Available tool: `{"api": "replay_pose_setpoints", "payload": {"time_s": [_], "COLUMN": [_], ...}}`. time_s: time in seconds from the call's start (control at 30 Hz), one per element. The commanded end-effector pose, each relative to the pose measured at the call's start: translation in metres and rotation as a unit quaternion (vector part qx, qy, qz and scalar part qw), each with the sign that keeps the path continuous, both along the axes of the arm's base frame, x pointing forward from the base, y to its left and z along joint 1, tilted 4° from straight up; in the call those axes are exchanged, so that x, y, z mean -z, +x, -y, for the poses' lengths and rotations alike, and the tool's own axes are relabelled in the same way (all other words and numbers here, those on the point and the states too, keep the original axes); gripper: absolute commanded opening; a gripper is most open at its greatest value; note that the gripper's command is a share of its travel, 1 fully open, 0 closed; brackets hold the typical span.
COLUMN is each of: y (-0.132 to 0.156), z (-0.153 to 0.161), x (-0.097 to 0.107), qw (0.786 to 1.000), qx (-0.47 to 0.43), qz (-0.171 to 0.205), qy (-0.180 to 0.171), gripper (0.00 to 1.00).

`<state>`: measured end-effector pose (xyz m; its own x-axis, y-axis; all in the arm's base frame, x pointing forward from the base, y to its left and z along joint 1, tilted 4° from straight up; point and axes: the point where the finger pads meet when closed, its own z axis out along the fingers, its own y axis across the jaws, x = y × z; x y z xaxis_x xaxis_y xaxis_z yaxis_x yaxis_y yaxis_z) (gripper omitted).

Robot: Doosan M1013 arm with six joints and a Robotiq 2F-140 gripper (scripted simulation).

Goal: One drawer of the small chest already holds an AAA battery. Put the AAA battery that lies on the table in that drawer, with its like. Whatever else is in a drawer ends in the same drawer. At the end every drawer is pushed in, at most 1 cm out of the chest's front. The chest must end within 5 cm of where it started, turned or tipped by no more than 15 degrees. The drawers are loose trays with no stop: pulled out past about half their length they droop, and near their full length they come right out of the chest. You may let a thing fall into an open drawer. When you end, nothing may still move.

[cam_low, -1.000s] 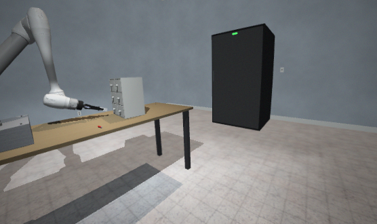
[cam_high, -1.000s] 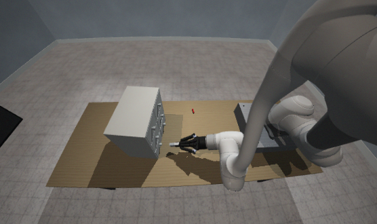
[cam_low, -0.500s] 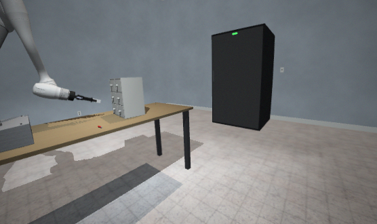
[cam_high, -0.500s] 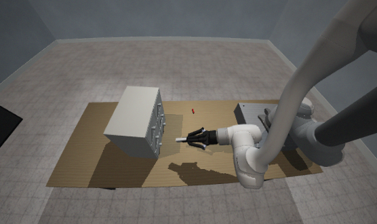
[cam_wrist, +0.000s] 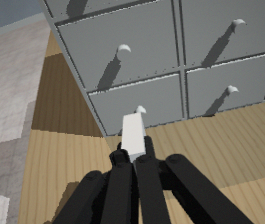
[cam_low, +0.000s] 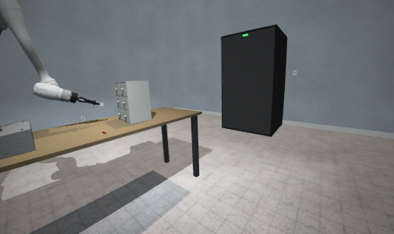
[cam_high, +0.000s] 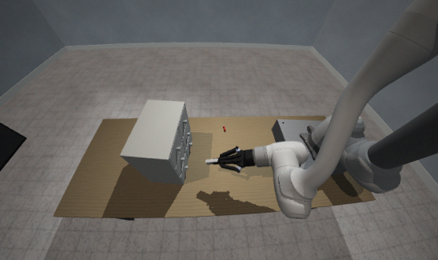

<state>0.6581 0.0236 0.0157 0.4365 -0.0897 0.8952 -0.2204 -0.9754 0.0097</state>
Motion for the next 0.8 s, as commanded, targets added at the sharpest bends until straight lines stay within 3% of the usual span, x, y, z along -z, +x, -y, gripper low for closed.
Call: {"api": "replay_pose_setpoints", "payload": {"time_s": [0.0, 0.13, 0.43, 0.77], "y": [-0.003, -0.008, -0.026, -0.033], "z": [-0.001, -0.002, -0.006, -0.008], "x": [-0.004, -0.009, -0.03, -0.039], "qw": [1.0, 0.999, 0.985, 0.975], "qx": [0.001, 0.001, 0.003, 0.003], "qz": [-0.023, -0.051, -0.166, -0.216], "qy": [0.005, 0.011, 0.037, 0.049], "gripper": [0.0, 0.0, 0.0, 0.0]}}
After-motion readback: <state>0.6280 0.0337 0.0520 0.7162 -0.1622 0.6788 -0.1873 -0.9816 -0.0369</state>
